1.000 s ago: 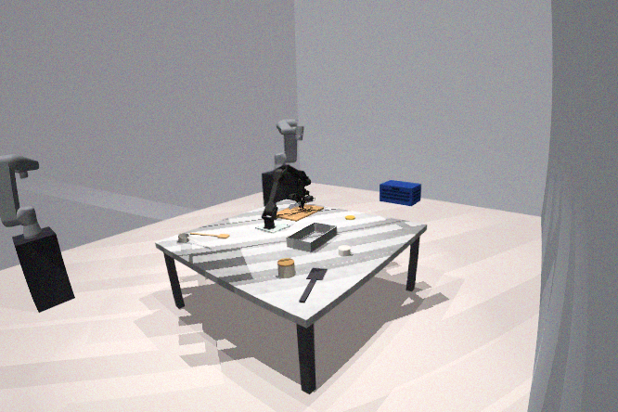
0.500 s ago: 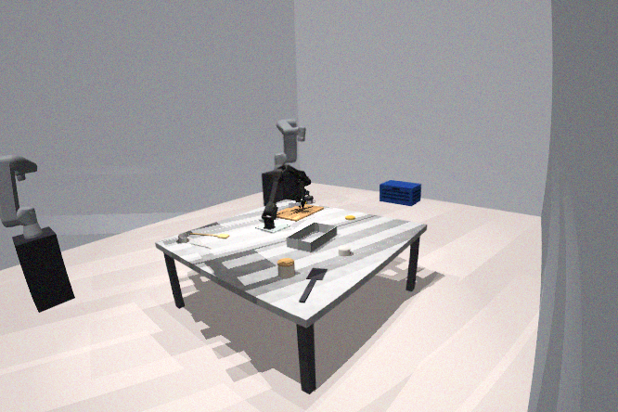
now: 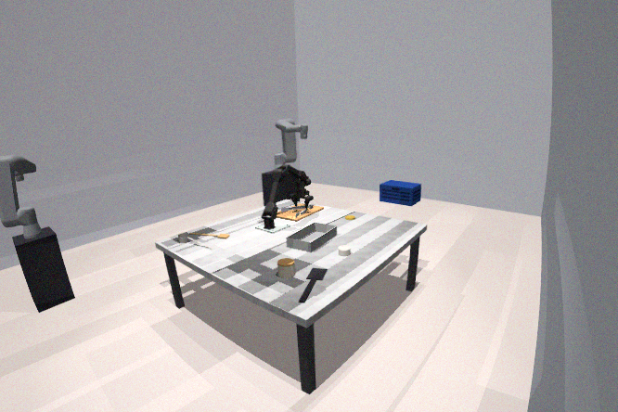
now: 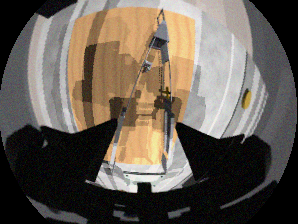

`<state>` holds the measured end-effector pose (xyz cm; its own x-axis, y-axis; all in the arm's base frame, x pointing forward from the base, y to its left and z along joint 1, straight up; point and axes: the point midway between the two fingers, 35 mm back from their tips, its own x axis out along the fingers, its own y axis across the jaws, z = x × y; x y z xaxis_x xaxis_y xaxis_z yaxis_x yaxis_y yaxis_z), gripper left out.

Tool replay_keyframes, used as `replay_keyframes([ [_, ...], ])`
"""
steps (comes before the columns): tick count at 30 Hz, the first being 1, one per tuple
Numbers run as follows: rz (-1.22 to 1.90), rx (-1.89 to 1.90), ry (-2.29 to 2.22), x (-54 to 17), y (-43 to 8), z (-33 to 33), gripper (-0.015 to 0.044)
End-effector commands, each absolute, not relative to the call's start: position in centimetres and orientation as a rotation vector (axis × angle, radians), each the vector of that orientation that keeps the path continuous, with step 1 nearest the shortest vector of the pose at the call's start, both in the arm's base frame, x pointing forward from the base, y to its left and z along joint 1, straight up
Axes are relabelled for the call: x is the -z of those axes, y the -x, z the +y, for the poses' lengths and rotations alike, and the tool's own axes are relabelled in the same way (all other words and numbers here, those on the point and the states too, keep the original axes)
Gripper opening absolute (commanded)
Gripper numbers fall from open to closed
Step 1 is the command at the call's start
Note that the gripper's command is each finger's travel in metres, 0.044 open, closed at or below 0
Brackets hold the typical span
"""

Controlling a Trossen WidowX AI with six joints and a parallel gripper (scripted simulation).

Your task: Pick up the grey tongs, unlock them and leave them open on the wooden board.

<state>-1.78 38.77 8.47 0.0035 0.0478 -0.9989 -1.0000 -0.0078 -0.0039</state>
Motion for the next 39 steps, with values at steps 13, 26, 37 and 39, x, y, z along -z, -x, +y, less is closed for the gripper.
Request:
replay_keyframes([
  [13, 1.136, -1.228, 1.159, -17.8, -10.4, 39.2, 0.044],
  [26, 1.097, -1.234, 1.147, -21.1, -12.9, 37.8, 0.044],
  [37, 1.026, -1.247, 1.105, -24.0, -12.6, 37.1, 0.044],
  [39, 1.026, -1.247, 1.105, -24.0, -12.6, 37.1, 0.044],
])
